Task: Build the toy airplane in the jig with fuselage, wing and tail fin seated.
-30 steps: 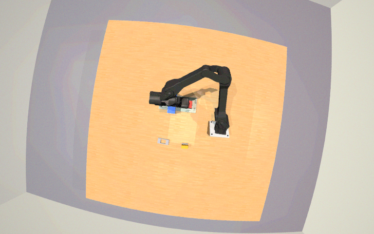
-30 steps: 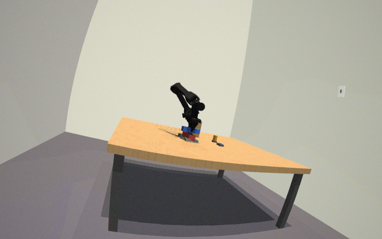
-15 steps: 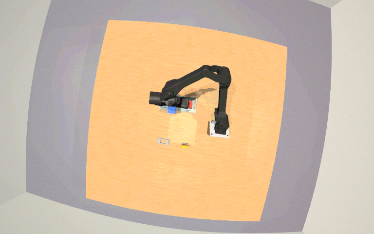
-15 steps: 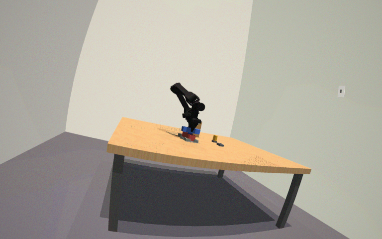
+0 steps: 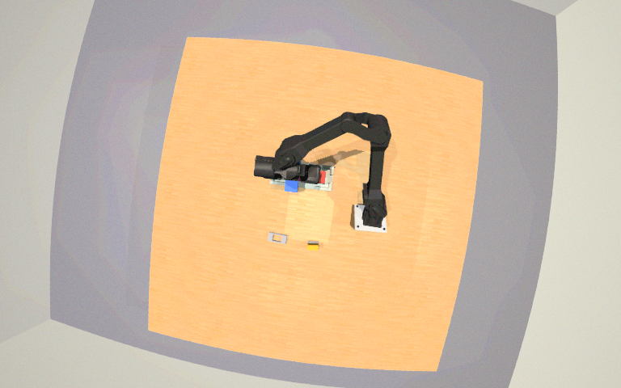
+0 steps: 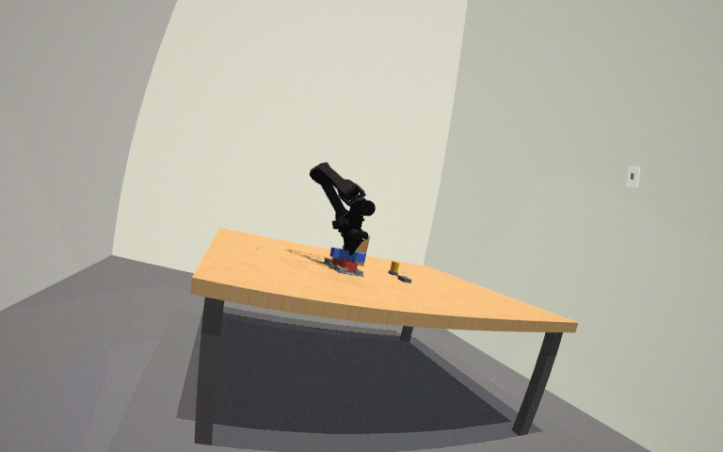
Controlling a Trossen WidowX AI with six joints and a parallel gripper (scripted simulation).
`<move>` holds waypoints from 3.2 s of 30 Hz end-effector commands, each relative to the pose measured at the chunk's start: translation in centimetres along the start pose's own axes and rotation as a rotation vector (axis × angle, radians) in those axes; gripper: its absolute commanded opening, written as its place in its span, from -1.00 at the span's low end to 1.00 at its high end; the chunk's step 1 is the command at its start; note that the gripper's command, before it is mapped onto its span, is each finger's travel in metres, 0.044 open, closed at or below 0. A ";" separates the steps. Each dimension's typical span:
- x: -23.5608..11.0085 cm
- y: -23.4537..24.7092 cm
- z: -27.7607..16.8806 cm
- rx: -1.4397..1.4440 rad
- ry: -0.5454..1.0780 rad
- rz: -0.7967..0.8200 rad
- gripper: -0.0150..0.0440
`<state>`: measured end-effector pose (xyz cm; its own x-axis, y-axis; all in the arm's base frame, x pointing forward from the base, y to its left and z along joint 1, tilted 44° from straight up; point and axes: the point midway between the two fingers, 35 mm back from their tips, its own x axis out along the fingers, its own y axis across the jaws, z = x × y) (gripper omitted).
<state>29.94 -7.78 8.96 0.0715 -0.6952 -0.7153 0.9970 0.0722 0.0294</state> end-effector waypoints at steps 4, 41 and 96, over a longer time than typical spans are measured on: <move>0.0 0.0 0.0 -0.001 0.000 -0.001 0.97; -8.4 0.4 -0.1 -1.568 0.005 -0.003 1.00; -1.0 -10.1 -26.0 -1.631 0.018 0.007 1.00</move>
<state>19.14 11.22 -8.53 0.0660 -0.6765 -0.7335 -0.0836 0.7287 -0.6797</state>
